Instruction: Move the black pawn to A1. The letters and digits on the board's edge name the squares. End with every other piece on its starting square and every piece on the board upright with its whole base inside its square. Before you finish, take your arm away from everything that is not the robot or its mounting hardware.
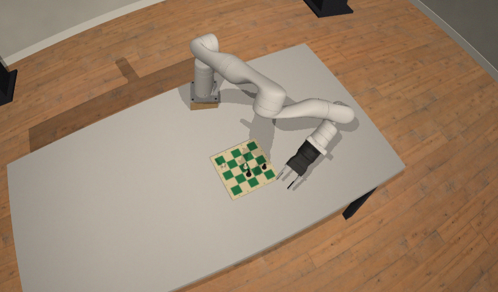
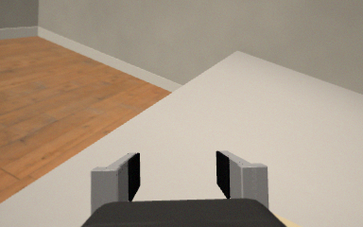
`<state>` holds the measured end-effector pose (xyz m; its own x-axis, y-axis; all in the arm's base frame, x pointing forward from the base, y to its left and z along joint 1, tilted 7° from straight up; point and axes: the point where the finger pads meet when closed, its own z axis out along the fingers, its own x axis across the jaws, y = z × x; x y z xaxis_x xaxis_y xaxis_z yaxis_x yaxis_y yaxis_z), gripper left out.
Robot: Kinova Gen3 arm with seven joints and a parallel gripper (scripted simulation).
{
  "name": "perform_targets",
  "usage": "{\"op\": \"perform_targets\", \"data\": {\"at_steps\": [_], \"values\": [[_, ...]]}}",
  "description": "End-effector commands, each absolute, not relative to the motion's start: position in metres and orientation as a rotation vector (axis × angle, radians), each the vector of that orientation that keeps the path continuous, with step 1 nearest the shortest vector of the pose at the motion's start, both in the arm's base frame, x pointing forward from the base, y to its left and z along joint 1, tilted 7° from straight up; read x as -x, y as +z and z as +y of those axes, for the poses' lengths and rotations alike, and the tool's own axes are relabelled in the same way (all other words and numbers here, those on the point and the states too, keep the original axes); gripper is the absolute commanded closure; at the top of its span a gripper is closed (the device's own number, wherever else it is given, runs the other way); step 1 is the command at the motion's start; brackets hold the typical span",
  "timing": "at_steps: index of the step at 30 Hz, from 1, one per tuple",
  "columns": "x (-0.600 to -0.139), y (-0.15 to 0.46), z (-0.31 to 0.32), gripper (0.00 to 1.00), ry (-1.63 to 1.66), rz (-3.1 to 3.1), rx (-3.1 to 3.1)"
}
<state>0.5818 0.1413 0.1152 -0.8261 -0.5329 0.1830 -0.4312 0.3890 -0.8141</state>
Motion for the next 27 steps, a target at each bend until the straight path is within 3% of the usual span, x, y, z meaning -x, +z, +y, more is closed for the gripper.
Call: {"op": "perform_targets", "data": {"at_steps": [1, 9, 27], "values": [[-0.559, 0.110, 0.182, 0.00, -1.368, 2.542, 0.810], [-0.491, 0.086, 0.240, 0.00, -1.228, 2.680, 0.550], [-0.403, 0.065, 0.305, 0.00, -1.101, 2.813, 0.268]]}}
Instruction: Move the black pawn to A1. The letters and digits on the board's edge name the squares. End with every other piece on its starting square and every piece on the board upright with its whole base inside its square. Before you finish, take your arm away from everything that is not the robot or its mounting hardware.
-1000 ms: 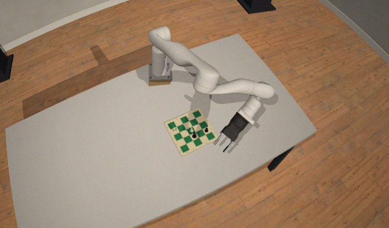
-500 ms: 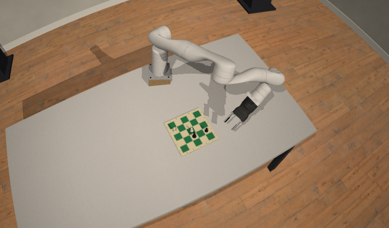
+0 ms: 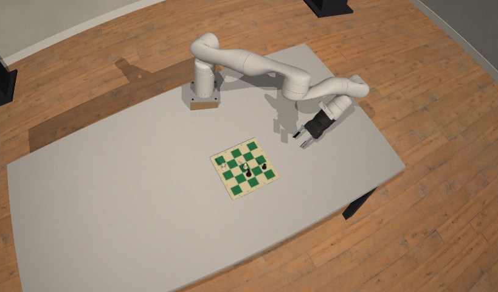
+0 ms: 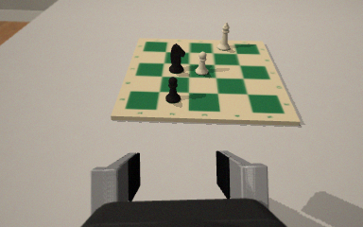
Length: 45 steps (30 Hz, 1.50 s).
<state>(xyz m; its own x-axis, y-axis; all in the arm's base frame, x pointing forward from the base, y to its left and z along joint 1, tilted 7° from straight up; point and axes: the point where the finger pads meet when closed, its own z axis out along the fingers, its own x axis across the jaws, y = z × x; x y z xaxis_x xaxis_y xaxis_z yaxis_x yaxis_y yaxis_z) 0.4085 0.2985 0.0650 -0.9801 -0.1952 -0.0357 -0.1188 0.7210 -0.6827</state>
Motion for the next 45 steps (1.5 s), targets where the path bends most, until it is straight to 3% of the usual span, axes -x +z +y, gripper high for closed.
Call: {"op": "perform_targets", "data": {"at_steps": [1, 12, 45], "values": [[-0.403, 0.065, 0.305, 0.00, -1.101, 2.813, 0.268], [-0.383, 0.062, 0.319, 0.00, -1.079, 2.838, 0.209], [-0.382, 0.061, 0.320, 0.00, -1.078, 2.840, 0.206]]}}
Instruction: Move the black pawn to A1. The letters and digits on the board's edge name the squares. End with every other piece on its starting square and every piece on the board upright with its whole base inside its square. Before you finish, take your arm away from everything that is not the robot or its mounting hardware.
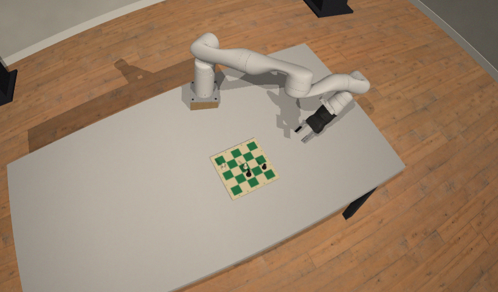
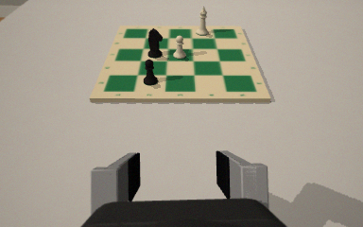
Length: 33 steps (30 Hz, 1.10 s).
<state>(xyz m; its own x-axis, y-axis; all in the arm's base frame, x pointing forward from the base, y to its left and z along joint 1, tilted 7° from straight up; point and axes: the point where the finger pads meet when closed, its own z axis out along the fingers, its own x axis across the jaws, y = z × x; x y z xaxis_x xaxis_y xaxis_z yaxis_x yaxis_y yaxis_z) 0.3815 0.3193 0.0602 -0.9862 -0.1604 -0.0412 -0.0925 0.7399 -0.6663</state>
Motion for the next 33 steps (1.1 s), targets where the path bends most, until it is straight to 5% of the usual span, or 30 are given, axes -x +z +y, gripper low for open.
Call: {"op": "perform_targets", "data": {"at_steps": [1, 33], "values": [[-0.382, 0.061, 0.320, 0.00, -1.078, 2.840, 0.206], [-0.380, 0.104, 0.314, 0.00, -1.077, 2.838, 0.206]]}}
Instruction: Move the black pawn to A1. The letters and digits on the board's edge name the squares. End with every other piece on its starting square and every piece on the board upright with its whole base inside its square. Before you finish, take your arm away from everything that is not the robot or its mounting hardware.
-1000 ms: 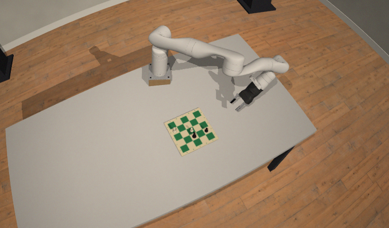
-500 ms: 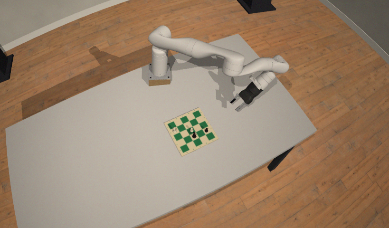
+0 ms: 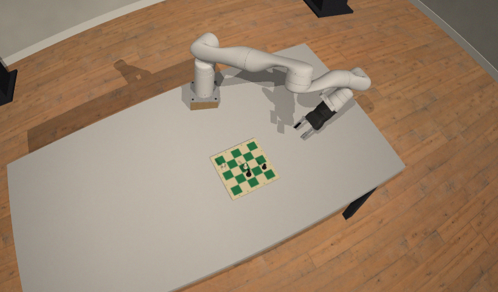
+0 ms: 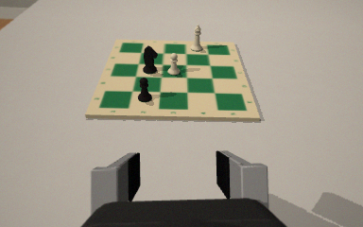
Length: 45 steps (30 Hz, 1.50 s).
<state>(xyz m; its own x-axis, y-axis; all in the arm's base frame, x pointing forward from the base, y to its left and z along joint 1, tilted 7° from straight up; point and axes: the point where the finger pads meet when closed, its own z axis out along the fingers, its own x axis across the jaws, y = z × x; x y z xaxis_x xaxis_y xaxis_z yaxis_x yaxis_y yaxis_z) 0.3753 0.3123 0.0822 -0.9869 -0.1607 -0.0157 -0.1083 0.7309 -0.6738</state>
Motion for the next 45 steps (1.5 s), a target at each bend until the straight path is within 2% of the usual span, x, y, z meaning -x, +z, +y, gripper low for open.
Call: {"op": "perform_targets", "data": {"at_steps": [1, 11, 26, 45], "values": [[-0.380, 0.111, 0.313, 0.00, -1.077, 2.838, 0.206], [-0.379, 0.149, 0.308, 0.00, -1.077, 2.838, 0.206], [-0.385, 0.142, 0.299, 0.00, -1.043, 2.871, 0.179], [-0.437, 0.114, 0.214, 0.00, -0.528, 3.090, -0.224]]}}
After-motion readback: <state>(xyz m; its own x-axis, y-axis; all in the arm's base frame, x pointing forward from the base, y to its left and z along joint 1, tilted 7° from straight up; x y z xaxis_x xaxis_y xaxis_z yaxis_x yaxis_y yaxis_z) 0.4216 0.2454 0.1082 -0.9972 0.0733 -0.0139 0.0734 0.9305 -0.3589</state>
